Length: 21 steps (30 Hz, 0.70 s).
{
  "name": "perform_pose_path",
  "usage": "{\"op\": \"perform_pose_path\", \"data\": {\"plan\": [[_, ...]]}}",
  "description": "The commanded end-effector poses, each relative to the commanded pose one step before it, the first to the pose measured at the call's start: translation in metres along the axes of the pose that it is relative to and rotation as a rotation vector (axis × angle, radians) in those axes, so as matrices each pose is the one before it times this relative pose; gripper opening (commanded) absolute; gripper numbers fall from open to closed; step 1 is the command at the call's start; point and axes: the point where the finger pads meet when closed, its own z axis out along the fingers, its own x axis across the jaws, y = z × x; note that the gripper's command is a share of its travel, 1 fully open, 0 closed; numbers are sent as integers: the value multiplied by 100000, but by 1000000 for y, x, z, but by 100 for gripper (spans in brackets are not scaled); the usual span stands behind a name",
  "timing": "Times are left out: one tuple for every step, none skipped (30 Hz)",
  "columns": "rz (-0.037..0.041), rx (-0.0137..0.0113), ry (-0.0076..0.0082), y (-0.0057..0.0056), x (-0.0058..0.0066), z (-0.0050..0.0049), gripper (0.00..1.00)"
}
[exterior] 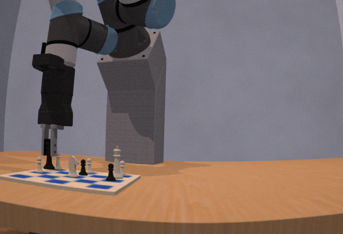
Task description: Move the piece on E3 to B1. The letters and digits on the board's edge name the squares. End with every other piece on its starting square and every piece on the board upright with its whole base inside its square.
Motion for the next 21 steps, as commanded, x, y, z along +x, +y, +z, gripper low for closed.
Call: {"op": "perform_pose_path", "data": {"plan": [[174, -123, -98, 938, -225, 1016, 0], [-35, 57, 18, -319, 83, 327, 0], [-39, 61, 20, -345, 89, 360, 0], [-41, 63, 20, -359, 91, 384, 0], [-41, 59, 17, -352, 87, 403, 0], [0, 0, 0, 0, 0, 0, 0], [0, 0, 0, 0, 0, 0, 0], [-19, -9, -14, 9, -95, 341, 0], [-9, 4, -2, -19, -57, 305, 0], [-4, 3, 1, -12, -22, 289, 0], [2, 0, 4, 3, 11, 268, 0], [6, -1, 7, 11, 41, 238, 0], [8, -2, 9, 14, 61, 202, 0], [9, -5, 7, 25, 67, 167, 0], [9, -6, 6, 28, 64, 128, 0], [8, -7, 4, 29, 55, 89, 0], [0, 10, 11, -46, 50, -21, 0], [2, 1, 4, 20, -41, -141, 0], [0, 2, 2, 13, -46, -136, 0], [-2, 2, -1, 4, -41, -96, 0], [-2, 2, -1, -5, -23, -45, 0]]}}
